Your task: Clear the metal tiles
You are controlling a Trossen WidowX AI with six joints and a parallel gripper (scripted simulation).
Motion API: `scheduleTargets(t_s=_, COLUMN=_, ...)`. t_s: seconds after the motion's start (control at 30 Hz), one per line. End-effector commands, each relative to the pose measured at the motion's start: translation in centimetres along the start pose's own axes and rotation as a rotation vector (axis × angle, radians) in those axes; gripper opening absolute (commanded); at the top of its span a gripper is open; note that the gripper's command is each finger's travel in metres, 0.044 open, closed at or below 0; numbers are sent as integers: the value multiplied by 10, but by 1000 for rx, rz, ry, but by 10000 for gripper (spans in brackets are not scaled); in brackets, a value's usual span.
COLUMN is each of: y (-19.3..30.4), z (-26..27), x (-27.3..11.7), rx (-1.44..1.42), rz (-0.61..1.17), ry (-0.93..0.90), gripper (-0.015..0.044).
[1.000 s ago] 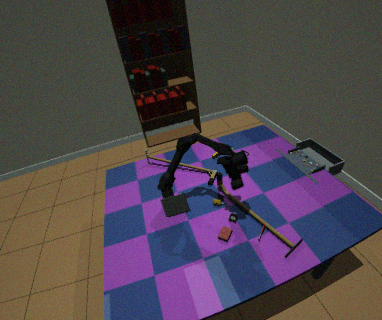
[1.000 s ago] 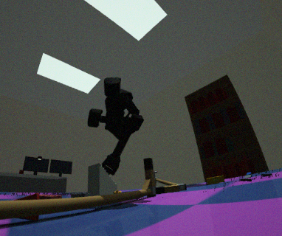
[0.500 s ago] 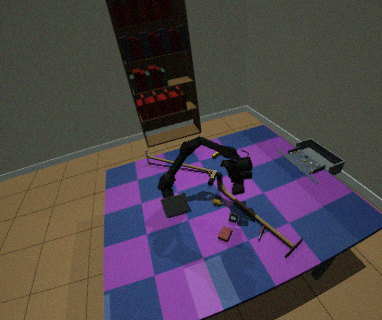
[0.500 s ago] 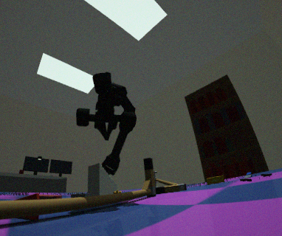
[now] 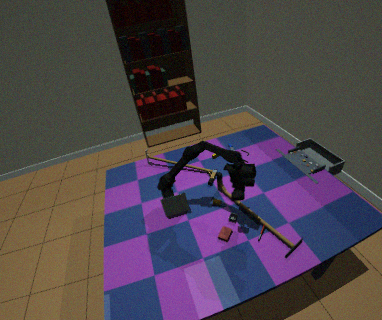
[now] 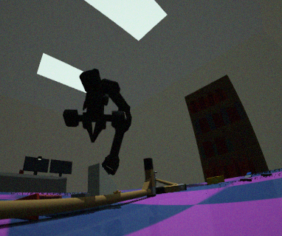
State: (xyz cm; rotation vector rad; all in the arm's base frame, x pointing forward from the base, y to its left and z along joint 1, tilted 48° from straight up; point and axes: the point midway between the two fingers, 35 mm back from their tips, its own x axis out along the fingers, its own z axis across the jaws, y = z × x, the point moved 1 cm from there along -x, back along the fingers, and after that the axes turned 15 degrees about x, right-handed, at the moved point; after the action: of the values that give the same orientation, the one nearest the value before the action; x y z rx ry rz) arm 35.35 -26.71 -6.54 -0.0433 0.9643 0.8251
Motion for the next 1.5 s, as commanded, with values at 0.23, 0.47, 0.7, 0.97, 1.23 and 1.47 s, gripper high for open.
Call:
scheduleTargets(t_s=0.23, y=-3, z=-12, x=8, rx=34, rz=19, ry=24, gripper=0)
scheduleTargets(t_s=0.47, y=-3, z=-12, x=26, rx=34, rz=18, ry=24, gripper=0)
scheduleTargets(t_s=0.7, y=-2, z=-13, x=44, rx=34, rz=17, ry=24, gripper=0)
scheduleTargets(t_s=0.97, y=0, z=-13, x=64, rx=34, rz=17, ry=24, gripper=0)
scheduleTargets(t_s=1.23, y=4, z=-14, x=84, rx=34, rz=17, ry=23, gripper=0)
scheduleTargets(t_s=1.47, y=9, z=-15, x=101, rx=34, rz=18, ry=22, gripper=0)
